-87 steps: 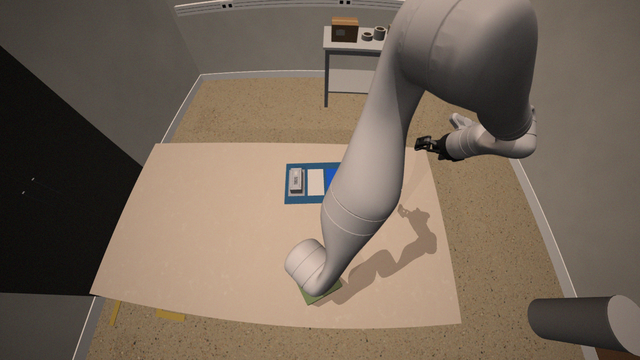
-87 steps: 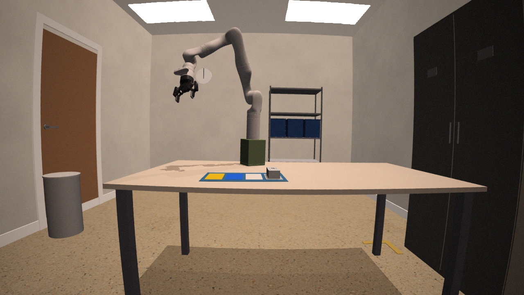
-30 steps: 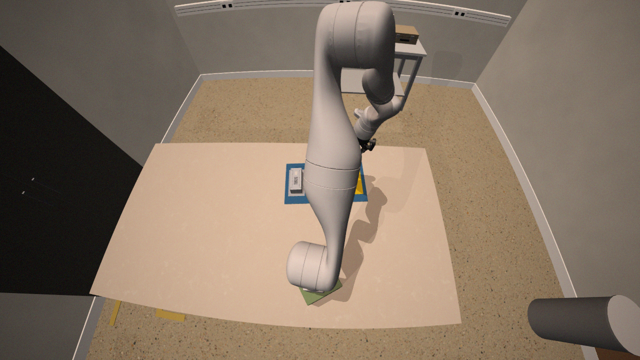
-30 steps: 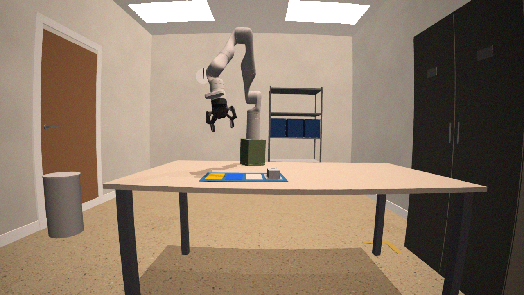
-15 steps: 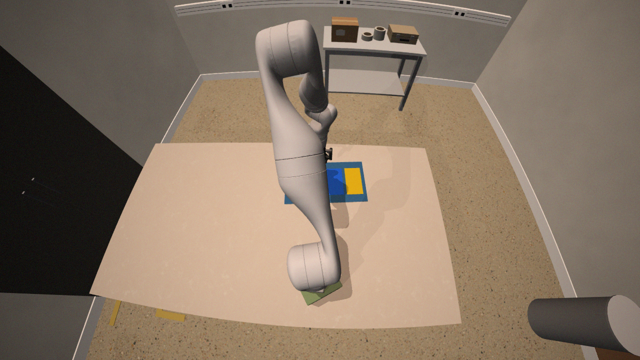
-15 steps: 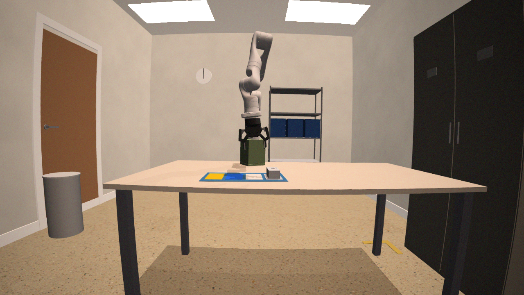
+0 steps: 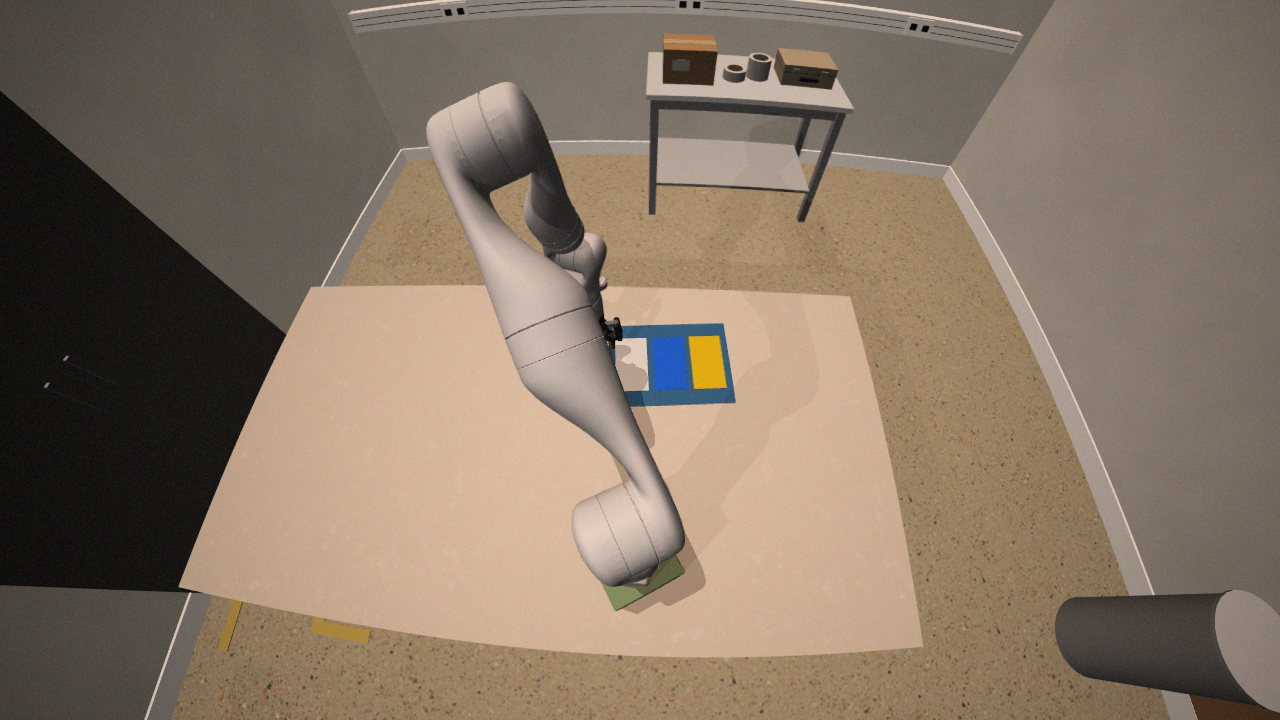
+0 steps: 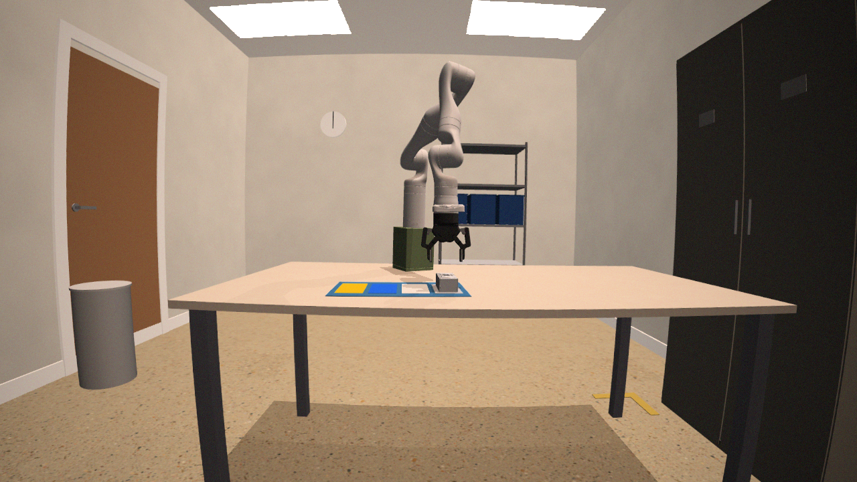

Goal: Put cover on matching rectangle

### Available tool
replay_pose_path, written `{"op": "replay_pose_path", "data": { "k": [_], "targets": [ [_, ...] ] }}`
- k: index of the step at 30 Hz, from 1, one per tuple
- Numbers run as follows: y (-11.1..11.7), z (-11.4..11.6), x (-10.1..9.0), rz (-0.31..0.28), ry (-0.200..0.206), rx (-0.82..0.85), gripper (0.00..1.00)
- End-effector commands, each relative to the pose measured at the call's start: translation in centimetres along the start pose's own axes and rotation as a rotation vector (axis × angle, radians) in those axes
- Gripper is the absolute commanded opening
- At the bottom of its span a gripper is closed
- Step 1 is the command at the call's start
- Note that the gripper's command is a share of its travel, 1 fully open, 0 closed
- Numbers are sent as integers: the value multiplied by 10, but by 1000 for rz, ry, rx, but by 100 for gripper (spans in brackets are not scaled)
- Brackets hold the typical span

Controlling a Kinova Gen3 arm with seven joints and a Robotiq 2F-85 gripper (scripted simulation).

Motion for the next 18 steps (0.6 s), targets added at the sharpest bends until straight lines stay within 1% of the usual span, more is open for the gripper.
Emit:
{"op": "replay_pose_path", "data": {
  "k": [1,18],
  "targets": [
    [-2,-4,4,-2,-14,-11,100],
    [-1,-4,7,-1,-14,-12,100]
  ]
}}
Point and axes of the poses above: the point where the finger pads meet when closed, its own x axis out along the fingers, its own z axis across the jaws, y = z × x, the point moved 5 cm from there along -x, back along the fingers, and after that the axes turned 2 degrees about x, right-handed, at the moved point
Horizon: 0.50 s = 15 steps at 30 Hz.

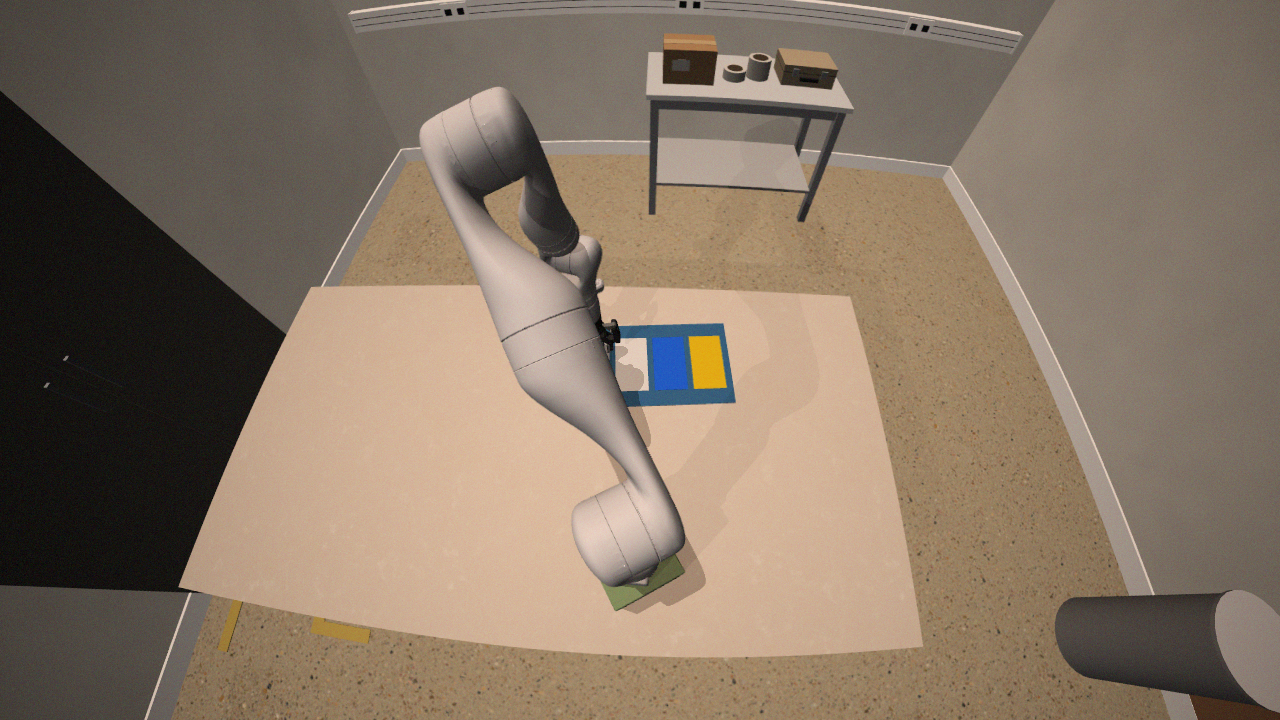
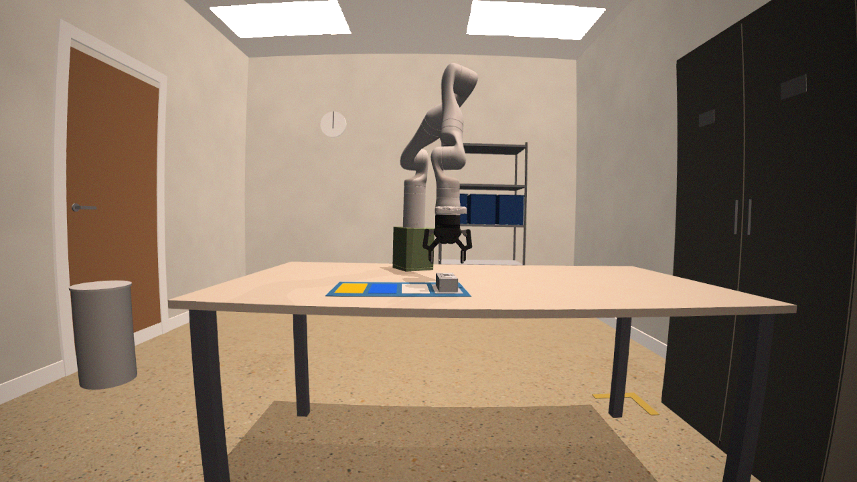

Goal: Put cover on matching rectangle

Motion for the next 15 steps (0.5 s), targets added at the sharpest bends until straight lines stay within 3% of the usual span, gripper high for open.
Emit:
{"op": "replay_pose_path", "data": {
  "k": [1,15],
  "targets": [
    [3,0,3,6,-2,5,100],
    [2,1,23,5,-3,5,100]
  ]
}}
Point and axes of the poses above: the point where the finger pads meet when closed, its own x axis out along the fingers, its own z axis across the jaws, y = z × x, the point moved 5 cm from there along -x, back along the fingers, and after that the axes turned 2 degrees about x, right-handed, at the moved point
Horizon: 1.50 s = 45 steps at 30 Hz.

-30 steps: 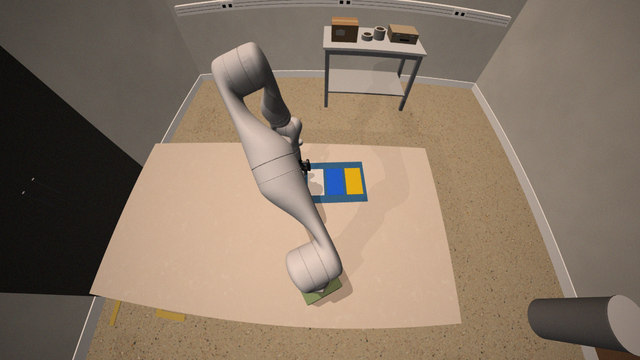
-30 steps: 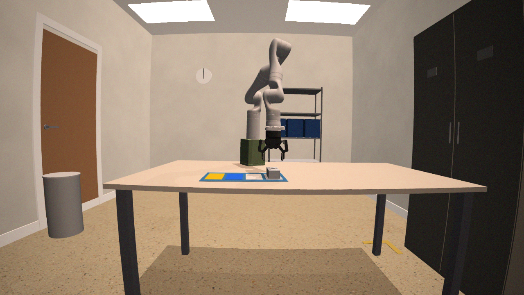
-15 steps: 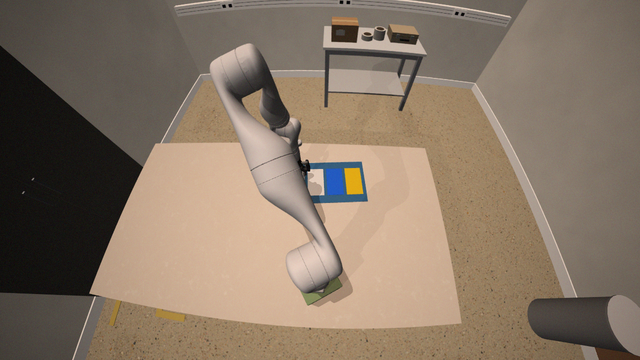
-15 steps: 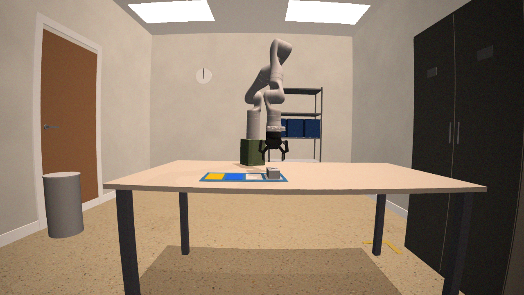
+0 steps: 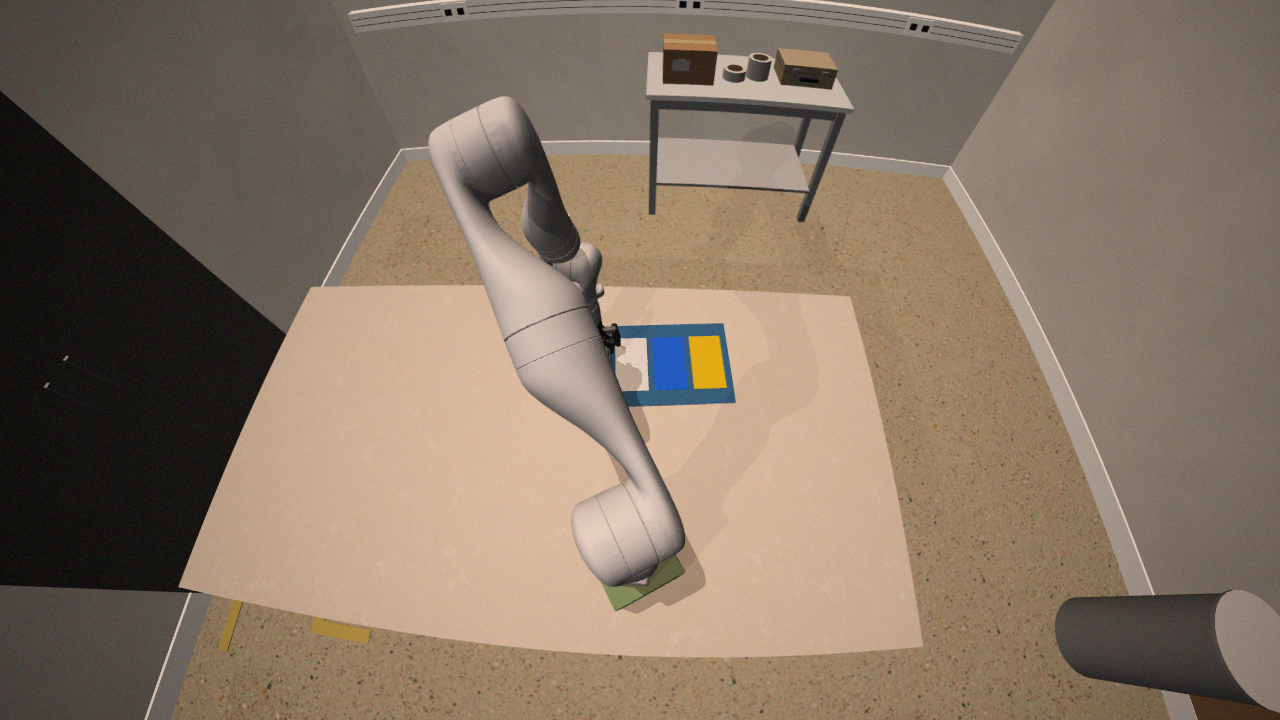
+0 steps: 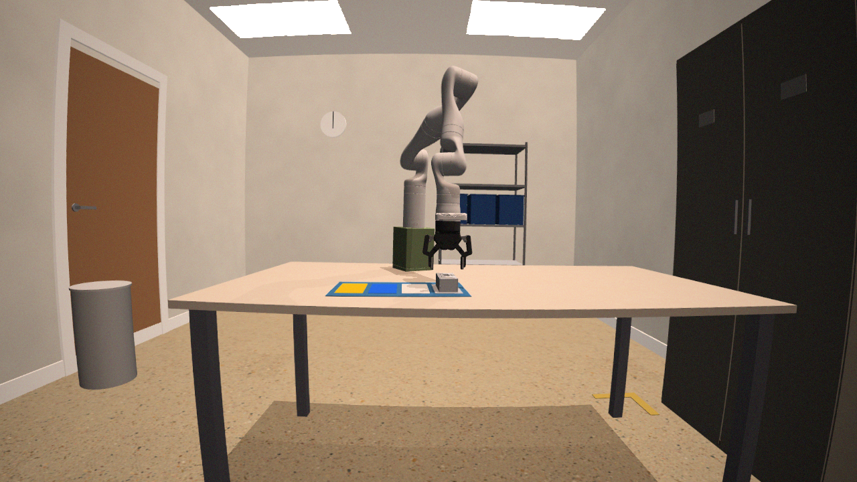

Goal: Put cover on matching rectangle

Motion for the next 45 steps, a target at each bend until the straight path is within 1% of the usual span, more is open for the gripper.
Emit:
{"op": "replay_pose_path", "data": {
  "k": [1,8,45],
  "targets": [
    [1,0,6,2,2,7,100],
    [1,1,11,1,2,8,100],
    [0,1,11,1,2,8,100]
  ]
}}
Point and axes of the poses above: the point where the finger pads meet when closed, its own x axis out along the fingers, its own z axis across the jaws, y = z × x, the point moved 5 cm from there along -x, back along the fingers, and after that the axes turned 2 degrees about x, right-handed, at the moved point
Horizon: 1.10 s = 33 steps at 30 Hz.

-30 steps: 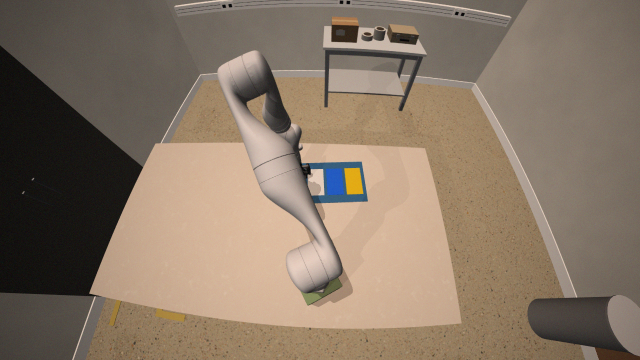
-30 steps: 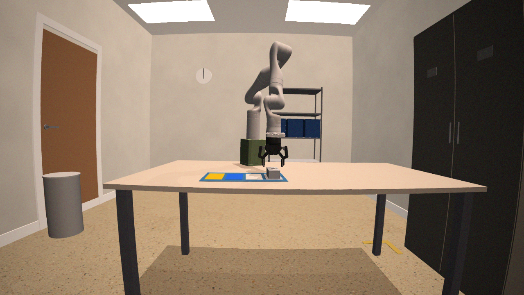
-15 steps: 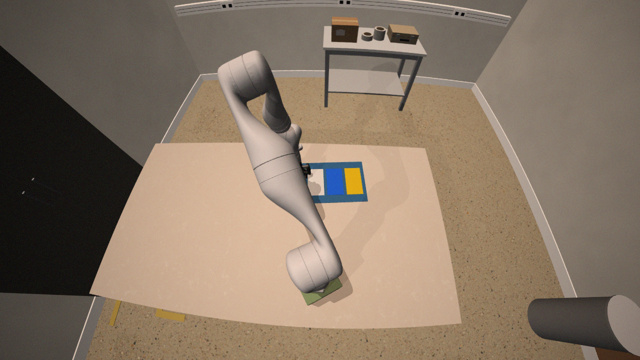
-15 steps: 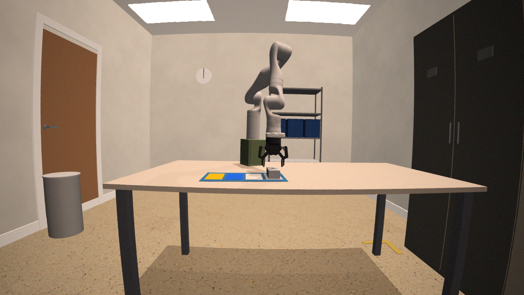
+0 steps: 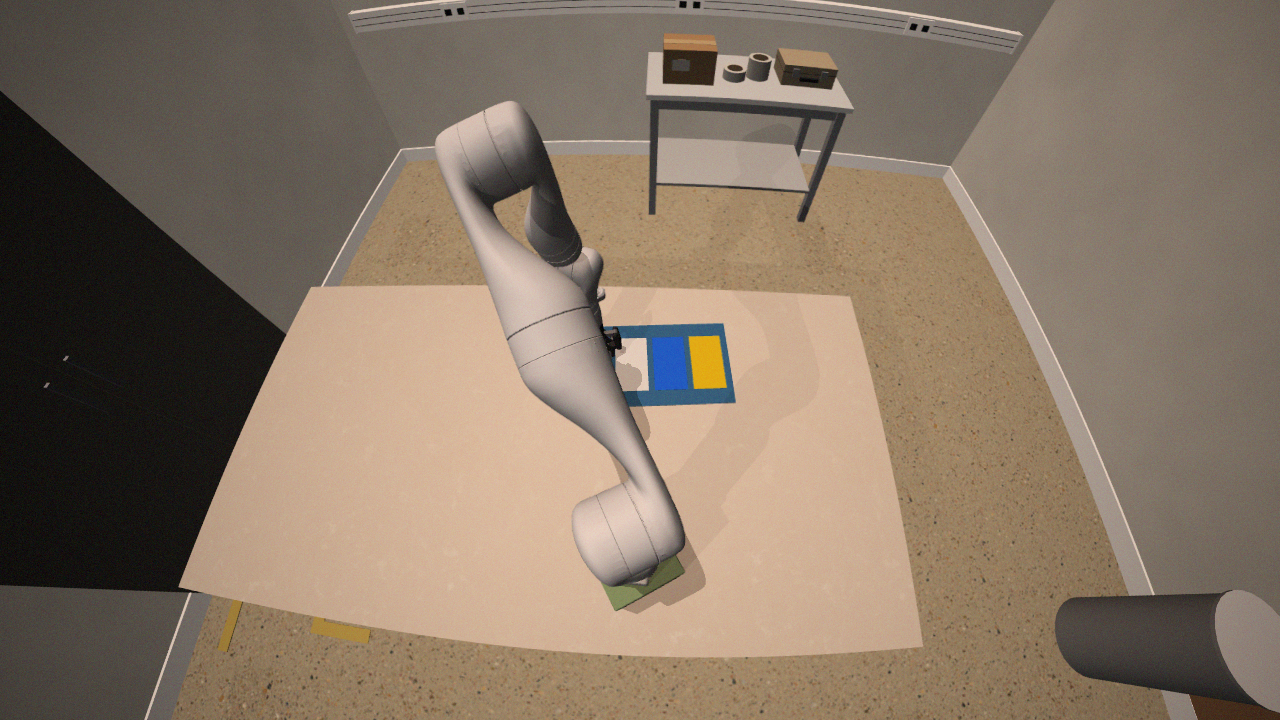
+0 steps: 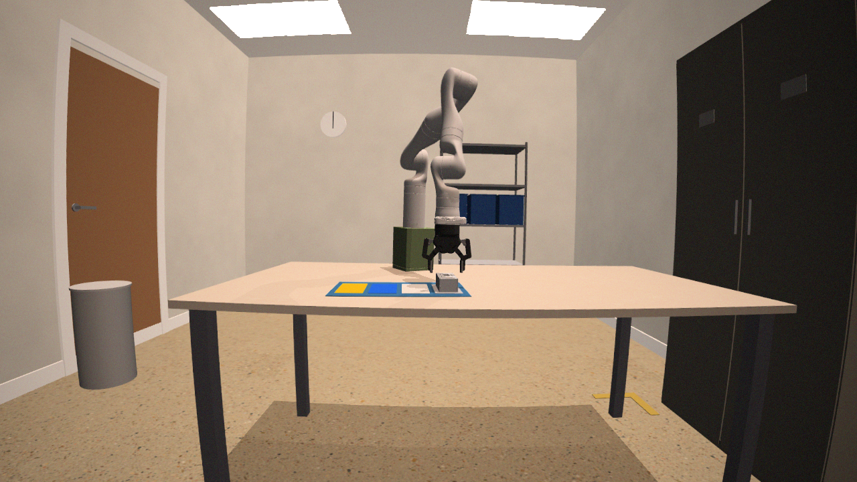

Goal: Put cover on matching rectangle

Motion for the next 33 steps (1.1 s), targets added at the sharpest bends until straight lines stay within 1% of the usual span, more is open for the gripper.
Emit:
{"op": "replay_pose_path", "data": {
  "k": [1,22,33],
  "targets": [
    [2,-1,1,6,3,4,100],
    [4,-1,6,7,3,3,100],
    [5,-2,15,8,3,3,100]
  ]
}}
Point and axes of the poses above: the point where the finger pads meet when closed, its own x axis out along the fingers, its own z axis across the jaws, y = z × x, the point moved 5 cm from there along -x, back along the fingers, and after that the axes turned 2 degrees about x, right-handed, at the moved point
